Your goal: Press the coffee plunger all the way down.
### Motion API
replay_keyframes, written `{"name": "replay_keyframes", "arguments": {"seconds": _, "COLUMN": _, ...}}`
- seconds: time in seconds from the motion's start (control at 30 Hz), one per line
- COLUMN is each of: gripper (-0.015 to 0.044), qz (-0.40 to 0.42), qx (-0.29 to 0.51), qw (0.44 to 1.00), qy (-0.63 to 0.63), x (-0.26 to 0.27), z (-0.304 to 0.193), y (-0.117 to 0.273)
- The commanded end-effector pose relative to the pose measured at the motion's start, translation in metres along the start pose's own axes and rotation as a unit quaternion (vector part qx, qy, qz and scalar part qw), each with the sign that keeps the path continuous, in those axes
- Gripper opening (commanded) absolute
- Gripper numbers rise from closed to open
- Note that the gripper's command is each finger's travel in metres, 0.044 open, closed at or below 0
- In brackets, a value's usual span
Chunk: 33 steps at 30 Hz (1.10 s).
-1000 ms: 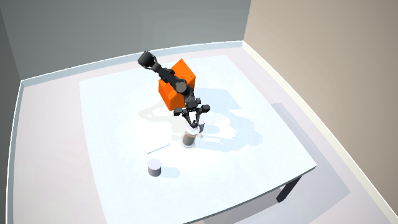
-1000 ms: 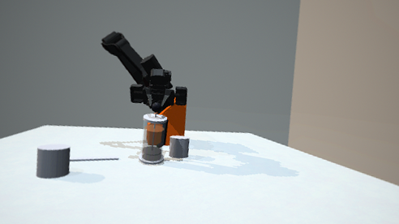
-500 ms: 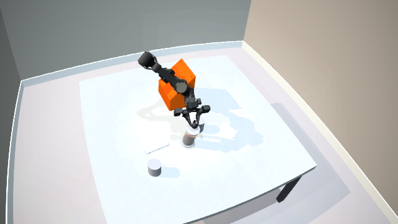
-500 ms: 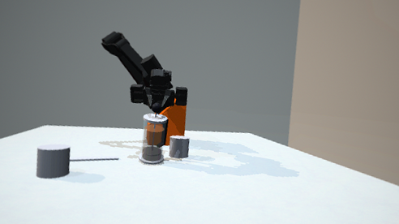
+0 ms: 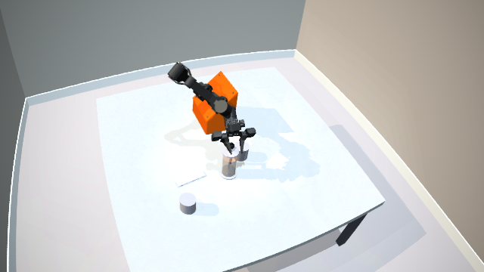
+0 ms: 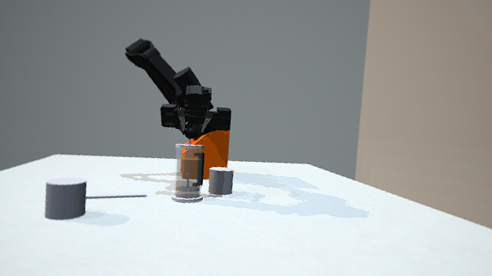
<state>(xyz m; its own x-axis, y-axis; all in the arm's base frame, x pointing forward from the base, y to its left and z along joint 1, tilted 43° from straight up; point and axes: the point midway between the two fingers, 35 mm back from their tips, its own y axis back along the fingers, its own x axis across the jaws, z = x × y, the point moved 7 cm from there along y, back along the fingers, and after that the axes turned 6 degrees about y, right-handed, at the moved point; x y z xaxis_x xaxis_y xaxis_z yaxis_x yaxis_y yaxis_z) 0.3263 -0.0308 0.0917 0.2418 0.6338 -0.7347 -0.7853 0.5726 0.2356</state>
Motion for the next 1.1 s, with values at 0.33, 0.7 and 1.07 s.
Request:
{"name": "replay_keyframes", "arguments": {"seconds": 0.33, "gripper": 0.044, "qz": 0.003, "qx": 0.0, "qw": 1.0, "qy": 0.0, "x": 0.0, "z": 0.004, "y": 0.004}}
{"name": "replay_keyframes", "arguments": {"seconds": 0.7, "gripper": 0.044, "qz": 0.006, "qx": 0.006, "qw": 1.0, "qy": 0.004, "x": -0.015, "z": 0.045, "y": 0.078}}
{"name": "replay_keyframes", "arguments": {"seconds": 1.07, "gripper": 0.044, "qz": 0.006, "qx": 0.006, "qw": 1.0, "qy": 0.004, "x": -0.014, "z": 0.045, "y": 0.077}}
